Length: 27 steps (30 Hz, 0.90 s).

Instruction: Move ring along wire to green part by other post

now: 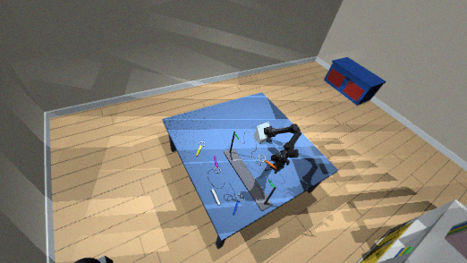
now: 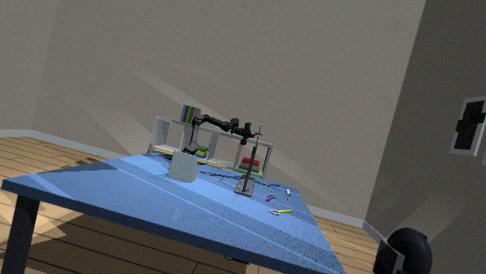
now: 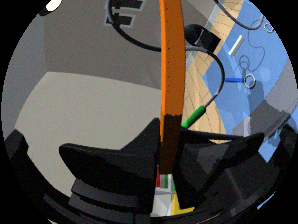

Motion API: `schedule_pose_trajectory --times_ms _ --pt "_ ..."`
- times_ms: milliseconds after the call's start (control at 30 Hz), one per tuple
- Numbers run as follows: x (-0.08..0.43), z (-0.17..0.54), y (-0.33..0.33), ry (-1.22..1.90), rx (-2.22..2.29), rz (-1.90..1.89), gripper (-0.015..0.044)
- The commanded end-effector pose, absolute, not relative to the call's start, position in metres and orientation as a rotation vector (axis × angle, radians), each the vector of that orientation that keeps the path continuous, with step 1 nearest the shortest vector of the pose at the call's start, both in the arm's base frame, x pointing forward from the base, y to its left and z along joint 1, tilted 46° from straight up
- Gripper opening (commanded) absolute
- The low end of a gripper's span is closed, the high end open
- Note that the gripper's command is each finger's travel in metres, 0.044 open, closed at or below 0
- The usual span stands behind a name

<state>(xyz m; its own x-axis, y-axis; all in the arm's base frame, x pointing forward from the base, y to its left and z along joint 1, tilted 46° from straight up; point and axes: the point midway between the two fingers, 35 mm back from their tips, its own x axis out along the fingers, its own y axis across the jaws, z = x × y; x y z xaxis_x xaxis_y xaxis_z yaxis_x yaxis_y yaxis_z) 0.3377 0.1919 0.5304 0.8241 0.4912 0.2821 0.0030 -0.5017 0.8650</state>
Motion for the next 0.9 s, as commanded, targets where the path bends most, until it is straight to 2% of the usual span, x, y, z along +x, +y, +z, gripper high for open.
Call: schedule_pose_trajectory --times_ms 0,867 --pt "0.339 0.533 0.188 0.349 2.106 0.636 -0.0150" --pt "0.341 0.560 0.159 0.223 2.654 0.745 -0.0150"
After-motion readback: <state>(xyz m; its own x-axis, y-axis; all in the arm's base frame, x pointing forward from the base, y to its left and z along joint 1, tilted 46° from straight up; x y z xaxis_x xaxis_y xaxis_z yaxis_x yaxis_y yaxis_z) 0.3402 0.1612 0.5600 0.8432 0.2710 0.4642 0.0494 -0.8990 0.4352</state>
